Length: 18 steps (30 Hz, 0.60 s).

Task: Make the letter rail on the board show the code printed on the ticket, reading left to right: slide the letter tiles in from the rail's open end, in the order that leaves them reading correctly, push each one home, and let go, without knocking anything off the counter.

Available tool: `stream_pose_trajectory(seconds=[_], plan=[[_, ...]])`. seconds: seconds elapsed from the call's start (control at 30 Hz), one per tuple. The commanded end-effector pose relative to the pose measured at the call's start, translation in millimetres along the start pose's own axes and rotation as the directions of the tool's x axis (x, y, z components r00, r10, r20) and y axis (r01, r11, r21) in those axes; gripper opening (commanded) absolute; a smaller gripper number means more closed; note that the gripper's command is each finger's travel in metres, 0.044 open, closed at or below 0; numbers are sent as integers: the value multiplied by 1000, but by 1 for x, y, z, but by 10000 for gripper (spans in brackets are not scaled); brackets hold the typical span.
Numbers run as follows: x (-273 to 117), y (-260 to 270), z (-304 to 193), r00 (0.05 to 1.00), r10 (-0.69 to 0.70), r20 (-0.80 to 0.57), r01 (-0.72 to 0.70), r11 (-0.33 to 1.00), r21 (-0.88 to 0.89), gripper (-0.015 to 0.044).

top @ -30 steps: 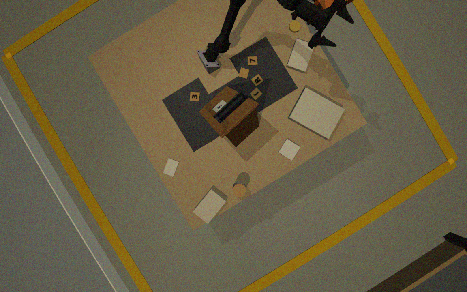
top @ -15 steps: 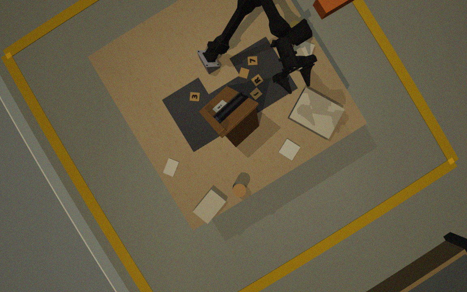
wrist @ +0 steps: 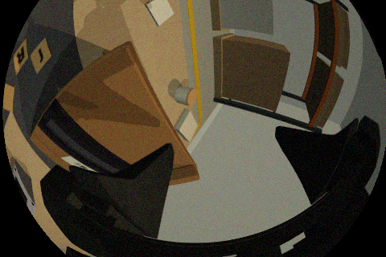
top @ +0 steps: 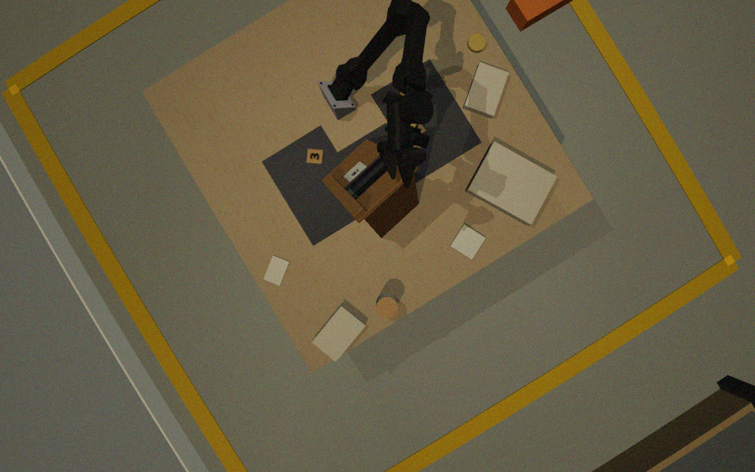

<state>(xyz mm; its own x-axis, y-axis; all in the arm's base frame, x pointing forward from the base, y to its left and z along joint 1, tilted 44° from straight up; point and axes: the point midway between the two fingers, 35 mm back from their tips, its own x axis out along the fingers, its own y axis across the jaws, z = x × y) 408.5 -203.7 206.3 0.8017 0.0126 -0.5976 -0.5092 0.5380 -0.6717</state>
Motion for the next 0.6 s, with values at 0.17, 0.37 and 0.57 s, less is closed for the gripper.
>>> stream_pose_trajectory(seconds=[0.17,0.37,0.57], plan=[[8,103,-97,952,292,91,-305,886,349,440],[-14,187,-138,883,343,321,-468,592,656,440],[-43,237,-151,845,157,511,-534,208,819,440]])
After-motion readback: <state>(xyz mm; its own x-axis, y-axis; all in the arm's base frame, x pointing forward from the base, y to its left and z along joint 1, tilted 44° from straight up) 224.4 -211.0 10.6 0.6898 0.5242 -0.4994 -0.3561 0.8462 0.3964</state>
